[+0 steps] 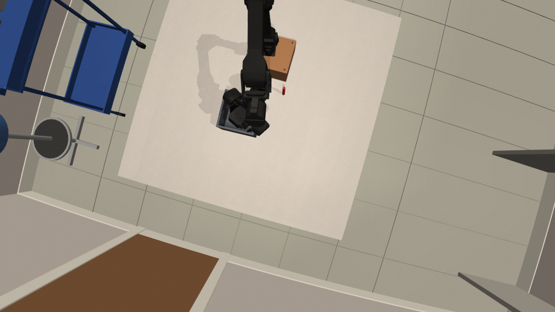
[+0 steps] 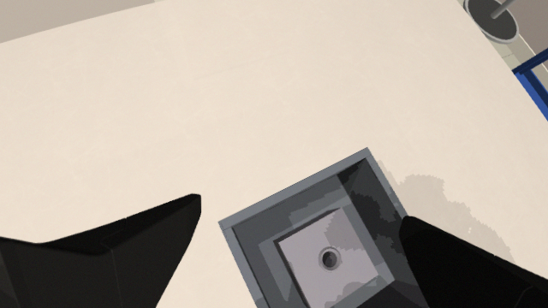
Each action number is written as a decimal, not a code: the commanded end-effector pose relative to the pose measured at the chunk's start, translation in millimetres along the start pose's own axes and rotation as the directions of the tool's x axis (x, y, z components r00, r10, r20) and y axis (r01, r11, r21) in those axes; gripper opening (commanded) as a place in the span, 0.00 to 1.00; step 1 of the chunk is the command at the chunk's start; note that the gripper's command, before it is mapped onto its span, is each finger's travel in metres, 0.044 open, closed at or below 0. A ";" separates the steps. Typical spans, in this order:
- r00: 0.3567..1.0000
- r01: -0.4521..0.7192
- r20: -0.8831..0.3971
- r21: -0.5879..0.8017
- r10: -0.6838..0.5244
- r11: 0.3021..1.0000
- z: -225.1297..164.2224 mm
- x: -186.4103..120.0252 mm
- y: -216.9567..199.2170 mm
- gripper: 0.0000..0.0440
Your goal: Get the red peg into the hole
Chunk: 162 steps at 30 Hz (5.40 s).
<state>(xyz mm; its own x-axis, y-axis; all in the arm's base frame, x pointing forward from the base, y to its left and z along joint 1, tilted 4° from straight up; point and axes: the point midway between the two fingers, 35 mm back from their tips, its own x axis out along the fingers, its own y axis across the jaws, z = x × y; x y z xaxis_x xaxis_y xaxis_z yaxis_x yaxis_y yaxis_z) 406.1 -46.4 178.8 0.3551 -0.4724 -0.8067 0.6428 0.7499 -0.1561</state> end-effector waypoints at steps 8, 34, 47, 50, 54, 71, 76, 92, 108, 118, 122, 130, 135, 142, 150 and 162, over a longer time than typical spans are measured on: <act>0.971 -0.029 -0.238 -0.018 0.024 0.999 -100.6 -47.1 19.2 1.00; 0.833 0.177 -0.514 -0.104 -0.205 0.979 -259.1 -75.1 -10.2 1.00; 0.819 0.194 -0.527 -0.121 -0.228 0.974 -294.0 -39.3 -11.6 1.00; 0.821 0.191 -0.526 -0.113 -0.222 0.975 -301.6 -29.2 -10.3 1.00; 0.828 0.185 -0.520 -0.100 -0.209 0.978 -311.8 -14.6 -8.4 1.00; 0.843 0.172 -0.504 -0.078 -0.187 0.982 -346.8 35.1 -9.4 0.61; 0.832 0.191 -0.514 -0.091 -0.211 0.977 -353.6 41.2 -13.0 0.32; 0.853 0.221 -0.457 -0.118 -0.251 0.968 -316.8 26.7 -14.0 0.00; 0.894 0.239 -0.384 -0.025 -0.230 0.971 -235.1 -5.1 -13.8 0.00; 0.906 0.270 -0.364 0.101 -0.217 0.958 -188.0 4.4 -24.7 0.00; 0.908 0.277 -0.363 0.145 -0.209 0.950 -171.1 13.1 -30.3 0.00; 0.910 0.284 -0.367 0.209 -0.194 0.936 -141.9 39.2 -44.2 0.00; 0.912 0.273 -0.371 0.232 -0.174 0.934 -126.5 59.1 -52.3 0.00; 0.914 0.237 -0.385 0.240 -0.132 0.942 -110.4 87.2 -61.1 0.00; 0.912 0.170 -0.403 0.214 -0.071 0.962 -106.2 118.1 -63.1 0.00; 0.890 0.095 -0.456 0.144 -0.019 0.985 -112.6 147.2 -64.9 0.37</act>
<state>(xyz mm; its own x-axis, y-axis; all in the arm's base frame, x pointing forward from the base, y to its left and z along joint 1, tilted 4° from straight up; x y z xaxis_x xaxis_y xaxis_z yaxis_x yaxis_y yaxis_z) 335.1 -107.6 6.3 -0.0194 -0.2312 -0.9727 0.7775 0.6082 -0.1601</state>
